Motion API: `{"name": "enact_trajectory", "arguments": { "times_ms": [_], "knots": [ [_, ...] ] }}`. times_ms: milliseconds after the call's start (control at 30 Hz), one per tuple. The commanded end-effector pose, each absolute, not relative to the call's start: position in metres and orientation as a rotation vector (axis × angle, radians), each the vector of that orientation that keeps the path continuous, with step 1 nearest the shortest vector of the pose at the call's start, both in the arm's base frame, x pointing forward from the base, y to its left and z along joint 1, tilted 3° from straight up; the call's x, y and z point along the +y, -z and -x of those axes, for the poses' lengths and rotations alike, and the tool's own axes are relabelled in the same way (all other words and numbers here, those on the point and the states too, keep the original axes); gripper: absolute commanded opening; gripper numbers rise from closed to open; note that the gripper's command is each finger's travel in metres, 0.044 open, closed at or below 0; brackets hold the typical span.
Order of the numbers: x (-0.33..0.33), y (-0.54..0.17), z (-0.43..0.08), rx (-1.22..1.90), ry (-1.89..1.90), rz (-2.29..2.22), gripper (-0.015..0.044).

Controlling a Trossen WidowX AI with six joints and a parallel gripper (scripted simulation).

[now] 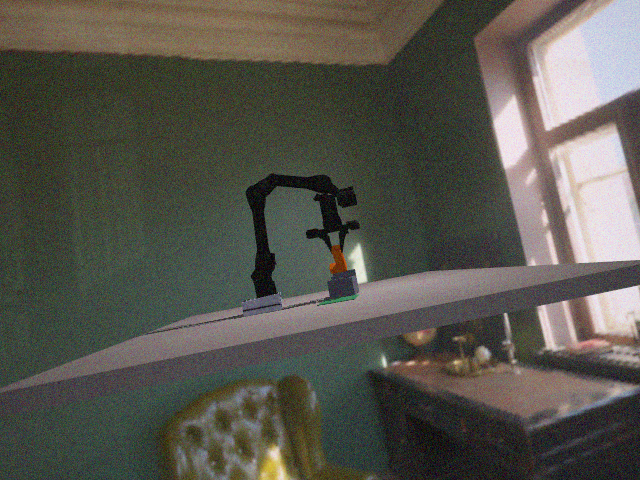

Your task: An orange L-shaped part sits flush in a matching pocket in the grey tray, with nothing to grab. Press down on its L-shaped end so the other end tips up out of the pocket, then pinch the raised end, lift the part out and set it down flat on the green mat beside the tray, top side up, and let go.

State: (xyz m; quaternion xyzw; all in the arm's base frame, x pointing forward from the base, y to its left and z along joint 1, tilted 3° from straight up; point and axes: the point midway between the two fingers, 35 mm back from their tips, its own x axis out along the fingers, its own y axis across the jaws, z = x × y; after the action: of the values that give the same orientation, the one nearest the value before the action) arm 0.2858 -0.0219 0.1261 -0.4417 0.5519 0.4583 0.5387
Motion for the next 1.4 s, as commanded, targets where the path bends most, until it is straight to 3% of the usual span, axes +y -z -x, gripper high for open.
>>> {"name": "enact_trajectory", "arguments": {
  "times_ms": [0,567,1367],
  "knots": [
    [-0.040,-0.124,-0.279,1.319,-1.093,1.054,0.0000],
    [-0.109,-0.125,-0.257,1.325,-1.091,1.057,0.0000],
    [-0.110,-0.096,-0.256,1.325,-1.091,1.057,0.0000]
  ]
}}
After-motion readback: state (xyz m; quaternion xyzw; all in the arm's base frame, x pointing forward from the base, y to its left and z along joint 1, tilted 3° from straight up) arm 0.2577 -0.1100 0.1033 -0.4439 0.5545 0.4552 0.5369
